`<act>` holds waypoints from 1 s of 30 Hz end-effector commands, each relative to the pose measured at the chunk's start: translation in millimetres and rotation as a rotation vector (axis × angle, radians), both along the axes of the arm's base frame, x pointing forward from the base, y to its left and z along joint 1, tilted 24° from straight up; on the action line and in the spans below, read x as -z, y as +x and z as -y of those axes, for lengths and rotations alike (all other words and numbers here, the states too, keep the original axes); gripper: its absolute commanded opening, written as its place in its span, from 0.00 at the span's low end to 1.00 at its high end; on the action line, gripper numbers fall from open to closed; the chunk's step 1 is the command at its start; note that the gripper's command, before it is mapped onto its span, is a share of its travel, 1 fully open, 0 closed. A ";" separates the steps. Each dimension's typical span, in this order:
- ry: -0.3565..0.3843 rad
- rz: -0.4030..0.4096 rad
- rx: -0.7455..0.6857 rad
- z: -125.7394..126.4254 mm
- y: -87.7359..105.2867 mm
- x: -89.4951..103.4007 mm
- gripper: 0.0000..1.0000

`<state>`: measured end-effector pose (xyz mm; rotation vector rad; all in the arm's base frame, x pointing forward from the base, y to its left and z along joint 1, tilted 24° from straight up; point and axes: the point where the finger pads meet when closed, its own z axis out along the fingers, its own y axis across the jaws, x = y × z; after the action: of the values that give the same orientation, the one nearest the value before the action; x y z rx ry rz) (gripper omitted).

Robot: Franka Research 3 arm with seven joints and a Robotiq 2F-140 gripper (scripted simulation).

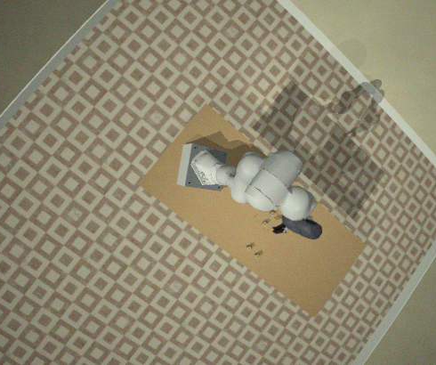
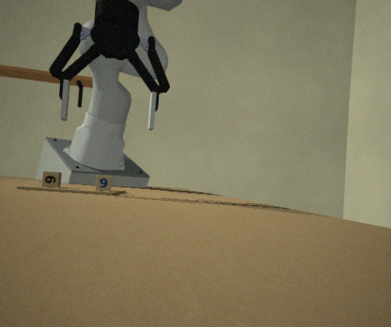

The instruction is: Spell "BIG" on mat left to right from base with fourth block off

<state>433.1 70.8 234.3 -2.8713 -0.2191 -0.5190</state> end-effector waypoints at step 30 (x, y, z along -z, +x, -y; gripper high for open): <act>0.199 -0.199 0.526 54.6 22.5 18.7 1.00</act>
<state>455.1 19.6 217.6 -2.7845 0.4400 -0.3504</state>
